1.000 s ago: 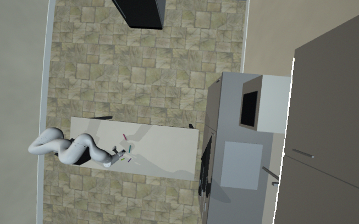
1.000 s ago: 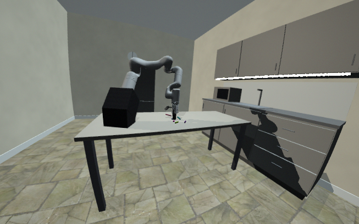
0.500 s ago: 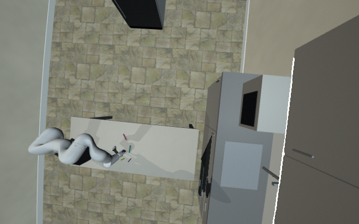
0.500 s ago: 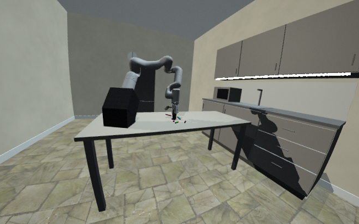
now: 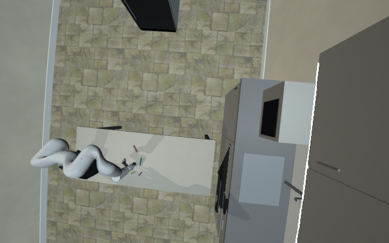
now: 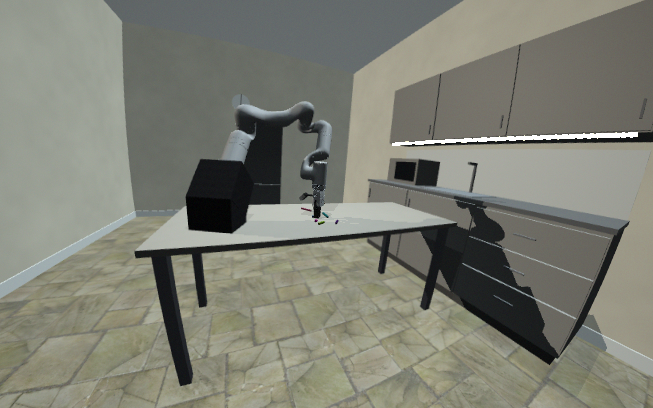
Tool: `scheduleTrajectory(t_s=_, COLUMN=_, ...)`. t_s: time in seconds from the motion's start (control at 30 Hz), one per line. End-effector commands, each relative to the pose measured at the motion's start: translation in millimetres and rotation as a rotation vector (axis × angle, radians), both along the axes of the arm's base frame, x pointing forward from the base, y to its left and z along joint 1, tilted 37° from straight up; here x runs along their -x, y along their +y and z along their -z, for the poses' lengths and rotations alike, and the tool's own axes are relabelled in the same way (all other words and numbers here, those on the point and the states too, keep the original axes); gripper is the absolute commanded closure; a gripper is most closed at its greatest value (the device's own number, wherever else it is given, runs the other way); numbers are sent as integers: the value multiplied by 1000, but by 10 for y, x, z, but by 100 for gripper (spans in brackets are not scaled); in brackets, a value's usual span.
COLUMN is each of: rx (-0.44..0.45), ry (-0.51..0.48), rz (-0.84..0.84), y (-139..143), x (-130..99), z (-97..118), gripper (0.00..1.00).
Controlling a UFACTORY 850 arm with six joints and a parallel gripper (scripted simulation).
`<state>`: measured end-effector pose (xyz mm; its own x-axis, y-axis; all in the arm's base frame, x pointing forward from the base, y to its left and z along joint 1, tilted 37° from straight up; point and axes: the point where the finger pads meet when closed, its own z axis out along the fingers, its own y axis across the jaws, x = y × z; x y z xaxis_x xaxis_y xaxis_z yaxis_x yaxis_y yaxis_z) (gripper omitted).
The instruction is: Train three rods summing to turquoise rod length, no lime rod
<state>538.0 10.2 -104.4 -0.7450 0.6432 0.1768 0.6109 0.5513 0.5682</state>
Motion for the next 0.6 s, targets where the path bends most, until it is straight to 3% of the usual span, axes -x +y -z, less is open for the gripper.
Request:
scheduleTrajectory(t_s=0.0, rx=0, ry=-1, rz=1, y=-41, x=12, z=-58, gripper=76)
scheduleTrajectory(t_s=0.57, rx=0, ry=-1, rz=1, y=-422, x=205, z=-636, gripper=76)
